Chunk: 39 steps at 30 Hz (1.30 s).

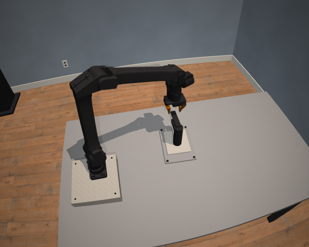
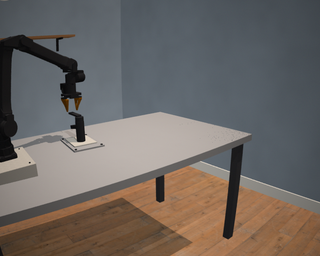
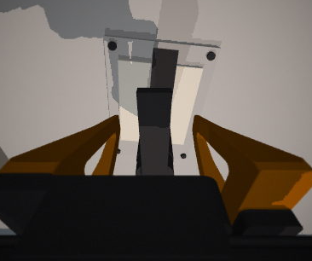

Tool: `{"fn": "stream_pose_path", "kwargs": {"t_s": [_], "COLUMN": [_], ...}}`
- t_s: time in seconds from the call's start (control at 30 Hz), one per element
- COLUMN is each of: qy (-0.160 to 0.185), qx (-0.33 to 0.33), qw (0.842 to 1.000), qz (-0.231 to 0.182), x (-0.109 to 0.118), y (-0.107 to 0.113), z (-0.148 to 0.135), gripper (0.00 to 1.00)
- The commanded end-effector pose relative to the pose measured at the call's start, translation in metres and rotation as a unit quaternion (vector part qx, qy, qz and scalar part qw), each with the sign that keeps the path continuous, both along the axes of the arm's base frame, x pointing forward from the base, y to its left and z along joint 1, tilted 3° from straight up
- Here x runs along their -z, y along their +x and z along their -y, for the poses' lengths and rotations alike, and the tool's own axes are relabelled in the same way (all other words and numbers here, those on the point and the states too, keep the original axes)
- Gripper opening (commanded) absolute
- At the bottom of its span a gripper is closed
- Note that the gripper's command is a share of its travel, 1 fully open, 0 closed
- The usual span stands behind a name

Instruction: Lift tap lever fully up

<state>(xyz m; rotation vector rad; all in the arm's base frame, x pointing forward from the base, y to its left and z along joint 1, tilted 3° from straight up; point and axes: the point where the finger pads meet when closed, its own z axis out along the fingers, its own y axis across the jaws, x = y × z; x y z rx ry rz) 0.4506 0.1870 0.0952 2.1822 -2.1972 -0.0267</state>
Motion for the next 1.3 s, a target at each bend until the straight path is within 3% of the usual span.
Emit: {"fn": "stream_pose_path", "kwargs": {"t_s": [0.0,1.27], "qy": [0.003,0.004], "qx": [0.000,0.000], "qw": [1.000,1.000], "qz": [0.008,0.011], "x": [-0.0052,-0.0084], "y": [-0.0005,-0.0015], "z": [0.0035,0.0065], "gripper": [0.61,0.61]}}
